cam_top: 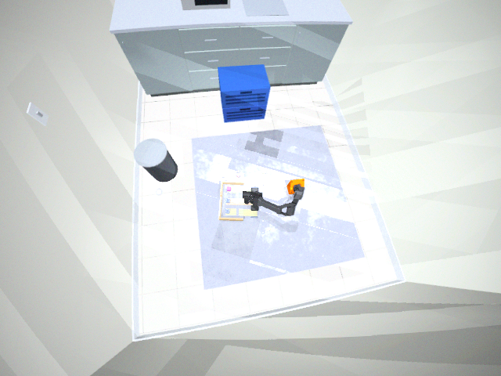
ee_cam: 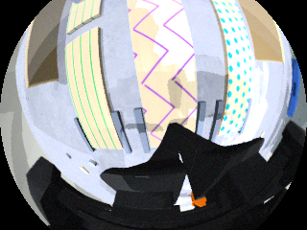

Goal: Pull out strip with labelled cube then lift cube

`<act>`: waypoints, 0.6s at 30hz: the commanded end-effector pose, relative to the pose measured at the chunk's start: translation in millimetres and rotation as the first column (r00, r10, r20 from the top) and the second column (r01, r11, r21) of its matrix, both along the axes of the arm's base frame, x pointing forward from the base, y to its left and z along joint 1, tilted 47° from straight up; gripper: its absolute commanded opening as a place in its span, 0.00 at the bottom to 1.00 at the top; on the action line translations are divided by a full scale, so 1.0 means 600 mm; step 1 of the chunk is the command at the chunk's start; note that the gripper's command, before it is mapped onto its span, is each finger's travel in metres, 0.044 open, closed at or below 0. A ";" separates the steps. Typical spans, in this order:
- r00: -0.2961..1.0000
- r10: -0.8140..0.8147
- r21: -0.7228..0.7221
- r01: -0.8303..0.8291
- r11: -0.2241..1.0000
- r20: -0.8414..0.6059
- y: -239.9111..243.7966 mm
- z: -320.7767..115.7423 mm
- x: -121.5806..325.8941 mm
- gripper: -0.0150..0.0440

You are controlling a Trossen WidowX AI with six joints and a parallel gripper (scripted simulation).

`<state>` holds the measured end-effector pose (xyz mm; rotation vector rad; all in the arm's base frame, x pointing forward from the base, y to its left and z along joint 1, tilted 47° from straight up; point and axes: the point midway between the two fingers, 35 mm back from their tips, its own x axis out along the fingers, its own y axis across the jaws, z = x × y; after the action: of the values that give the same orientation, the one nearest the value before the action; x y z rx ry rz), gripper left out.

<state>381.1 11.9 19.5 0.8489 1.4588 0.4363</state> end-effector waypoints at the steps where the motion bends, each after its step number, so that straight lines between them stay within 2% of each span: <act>1: 1.000 0.001 0.006 -0.001 1.000 -0.004 0.005 -0.003 0.001 0.25; 18: 1.000 0.001 0.006 -0.001 1.000 -0.003 0.006 -0.005 0.004 0.25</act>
<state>382.6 11.6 19.1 0.8503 1.4561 0.4338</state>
